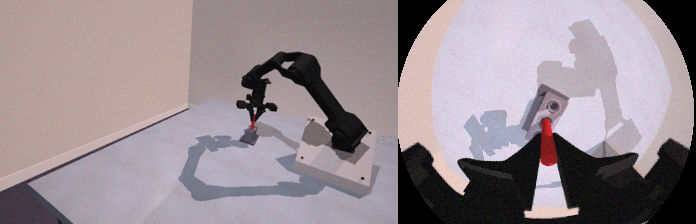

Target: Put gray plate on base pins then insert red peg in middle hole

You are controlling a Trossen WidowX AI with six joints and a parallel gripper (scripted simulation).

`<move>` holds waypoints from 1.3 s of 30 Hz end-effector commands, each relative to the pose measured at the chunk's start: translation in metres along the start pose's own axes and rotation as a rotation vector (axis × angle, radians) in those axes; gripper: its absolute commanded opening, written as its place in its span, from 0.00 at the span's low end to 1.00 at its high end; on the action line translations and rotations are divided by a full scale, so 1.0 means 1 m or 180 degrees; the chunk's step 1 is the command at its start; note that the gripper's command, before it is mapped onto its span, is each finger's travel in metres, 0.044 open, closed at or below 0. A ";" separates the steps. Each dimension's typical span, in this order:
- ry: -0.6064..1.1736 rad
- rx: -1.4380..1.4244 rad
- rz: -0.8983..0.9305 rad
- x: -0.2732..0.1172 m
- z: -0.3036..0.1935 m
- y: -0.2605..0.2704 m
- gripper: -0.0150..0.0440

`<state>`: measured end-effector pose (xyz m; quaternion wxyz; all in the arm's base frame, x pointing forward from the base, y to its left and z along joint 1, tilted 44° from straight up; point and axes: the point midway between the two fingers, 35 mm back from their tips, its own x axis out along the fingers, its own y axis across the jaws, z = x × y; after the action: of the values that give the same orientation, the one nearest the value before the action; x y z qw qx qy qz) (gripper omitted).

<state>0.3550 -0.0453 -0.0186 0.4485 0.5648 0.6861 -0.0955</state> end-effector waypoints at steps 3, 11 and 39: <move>0.0000 -0.0003 0.0001 -0.001 0.000 0.000 0.25; 0.0001 -0.0003 0.0001 0.001 0.000 0.001 0.25; 0.0001 -0.0011 -0.0008 0.002 0.000 0.001 0.51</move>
<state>0.3560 -0.0433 -0.0193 0.4492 0.5632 0.6871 -0.0947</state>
